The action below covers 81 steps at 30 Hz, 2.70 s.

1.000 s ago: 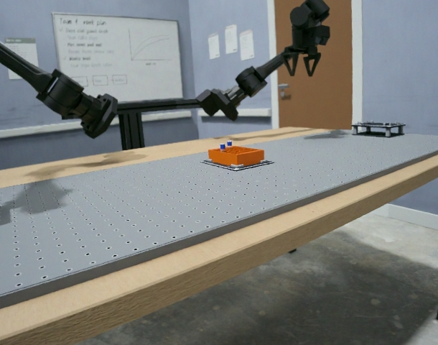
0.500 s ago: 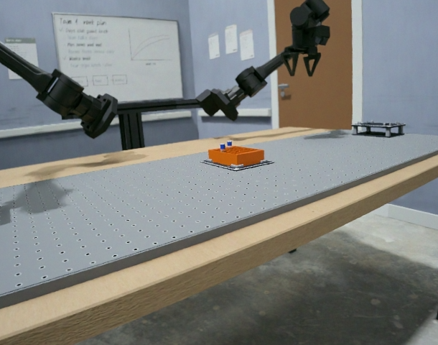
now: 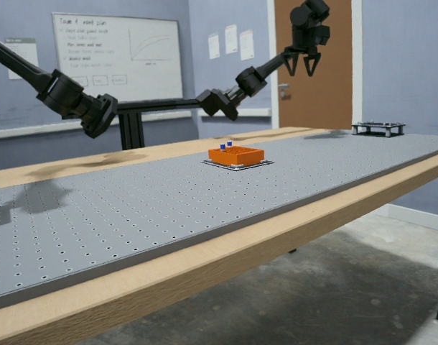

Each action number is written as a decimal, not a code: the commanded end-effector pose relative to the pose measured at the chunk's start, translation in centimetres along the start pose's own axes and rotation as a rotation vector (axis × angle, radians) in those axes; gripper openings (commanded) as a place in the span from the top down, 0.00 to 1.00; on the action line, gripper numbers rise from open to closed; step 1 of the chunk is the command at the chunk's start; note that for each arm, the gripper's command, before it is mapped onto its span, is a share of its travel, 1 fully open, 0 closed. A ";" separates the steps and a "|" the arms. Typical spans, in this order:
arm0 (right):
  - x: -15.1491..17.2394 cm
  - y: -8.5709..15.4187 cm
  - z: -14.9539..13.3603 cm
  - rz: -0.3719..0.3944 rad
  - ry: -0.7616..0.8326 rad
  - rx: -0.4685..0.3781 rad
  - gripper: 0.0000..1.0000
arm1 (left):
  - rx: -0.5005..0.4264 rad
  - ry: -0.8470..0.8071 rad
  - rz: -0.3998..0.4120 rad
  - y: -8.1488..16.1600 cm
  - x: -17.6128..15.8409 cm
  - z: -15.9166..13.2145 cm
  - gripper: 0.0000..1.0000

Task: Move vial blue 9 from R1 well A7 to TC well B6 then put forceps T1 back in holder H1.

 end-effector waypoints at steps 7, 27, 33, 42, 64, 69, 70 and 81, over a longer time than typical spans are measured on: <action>-0.6 0.4 0.3 -0.007 -0.007 -0.012 0.93 | -0.005 0.015 -0.004 0.5 0.2 0.6 0.00; -0.9 1.9 0.5 -0.009 -0.013 -0.026 0.93 | -0.005 0.015 -0.004 0.5 0.2 0.6 0.00; -1.2 2.2 0.2 -0.011 -0.022 -0.018 0.93 | -0.005 0.015 -0.004 0.5 0.2 0.6 0.00; -1.4 2.6 0.2 -0.012 -0.027 -0.016 0.93 | -0.005 0.015 -0.004 0.5 0.2 0.6 0.00; -1.2 4.4 0.5 -0.011 -0.022 -0.032 0.93 | -0.005 0.015 -0.004 0.5 0.2 0.6 0.00; -1.0 4.6 0.7 -0.008 -0.016 -0.028 0.93 | -0.005 0.015 -0.004 0.5 0.2 0.6 0.00; -1.0 4.6 0.7 -0.008 -0.016 -0.028 0.93 | -0.005 0.015 -0.004 0.5 0.2 0.6 0.00; -1.1 5.3 0.6 -0.009 -0.019 -0.030 0.93 | -0.005 0.015 -0.004 0.5 0.2 0.6 0.00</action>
Point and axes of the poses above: on each arm, the point where the finger pads meet when closed, its own y axis back along the fingers, its own x axis across the jaws, z = x × y, the point moved 4 cm from there along y, back along the fingers, and after that the axes turned 9 degrees about y, right-handed, at the moved point
